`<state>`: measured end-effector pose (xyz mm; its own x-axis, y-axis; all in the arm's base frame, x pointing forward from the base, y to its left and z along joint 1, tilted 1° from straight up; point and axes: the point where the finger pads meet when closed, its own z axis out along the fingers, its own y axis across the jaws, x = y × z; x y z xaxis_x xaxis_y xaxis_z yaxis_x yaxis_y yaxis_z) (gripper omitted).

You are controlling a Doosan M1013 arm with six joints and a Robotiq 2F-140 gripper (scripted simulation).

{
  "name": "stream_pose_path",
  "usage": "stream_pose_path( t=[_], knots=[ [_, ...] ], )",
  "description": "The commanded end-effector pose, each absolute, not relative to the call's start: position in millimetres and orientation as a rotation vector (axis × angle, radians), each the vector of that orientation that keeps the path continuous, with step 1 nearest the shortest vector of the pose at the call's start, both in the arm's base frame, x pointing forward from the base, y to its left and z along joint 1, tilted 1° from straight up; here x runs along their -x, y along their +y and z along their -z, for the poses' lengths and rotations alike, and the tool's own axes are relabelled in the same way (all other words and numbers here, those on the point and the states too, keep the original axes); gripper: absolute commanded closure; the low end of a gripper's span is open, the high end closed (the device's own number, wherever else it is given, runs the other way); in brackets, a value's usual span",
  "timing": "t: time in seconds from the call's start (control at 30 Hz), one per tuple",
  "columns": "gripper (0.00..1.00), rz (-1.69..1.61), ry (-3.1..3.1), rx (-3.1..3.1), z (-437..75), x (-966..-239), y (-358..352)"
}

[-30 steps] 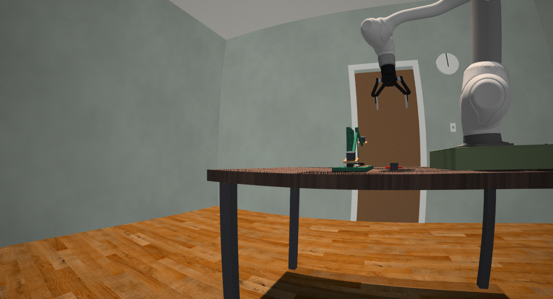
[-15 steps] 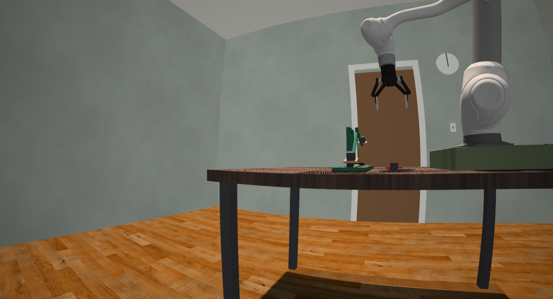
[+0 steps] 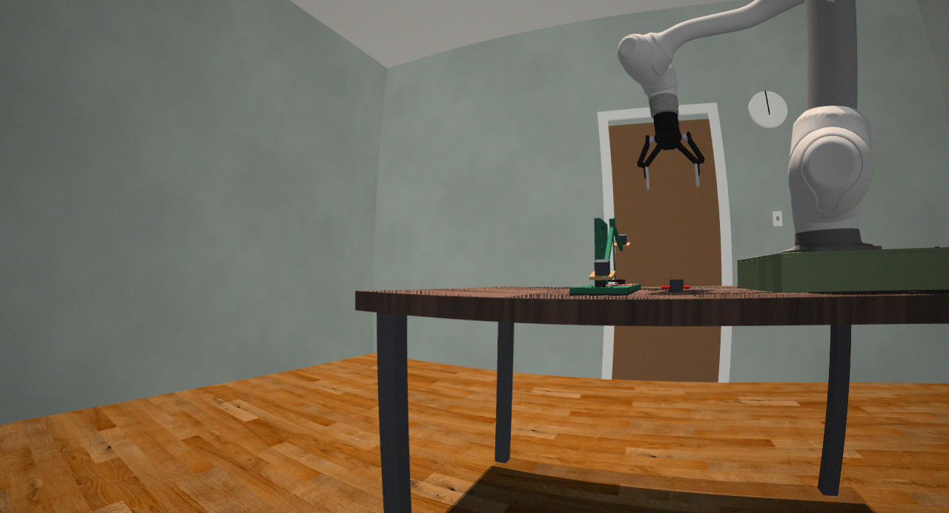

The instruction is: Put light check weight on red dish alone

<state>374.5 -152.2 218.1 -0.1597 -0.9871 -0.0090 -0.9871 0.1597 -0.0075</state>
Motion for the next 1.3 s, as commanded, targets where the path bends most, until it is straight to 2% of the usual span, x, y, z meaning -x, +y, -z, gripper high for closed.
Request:
stream_pose_path(
  t=[0.0, 0.3, 0.7, 0.87, 0.93, 0.97, 1.23, 1.27],
  knots=[
    [0.0, -0.001, 2.383, 2.029, -218, -372, -168],
    [0.0, -0.001, 2.383, 2.029, -218, -364, -216],
    [0.0, -0.001, 2.383, 2.029, -217, -363, -232],
    [0.0, 0.0, 2.383, 2.029, -204, -444, -250],
    [0.0, 0.0, 2.383, 2.029, -204, -444, -250],
    [0.0, 0.0, 2.383, 2.029, -196, -475, -254],
    [0.0, 0.0, 2.383, 2.029, -178, -529, -257],
    [0.65, 0.0, 2.383, 2.029, -178, -529, -257]
  ],
)
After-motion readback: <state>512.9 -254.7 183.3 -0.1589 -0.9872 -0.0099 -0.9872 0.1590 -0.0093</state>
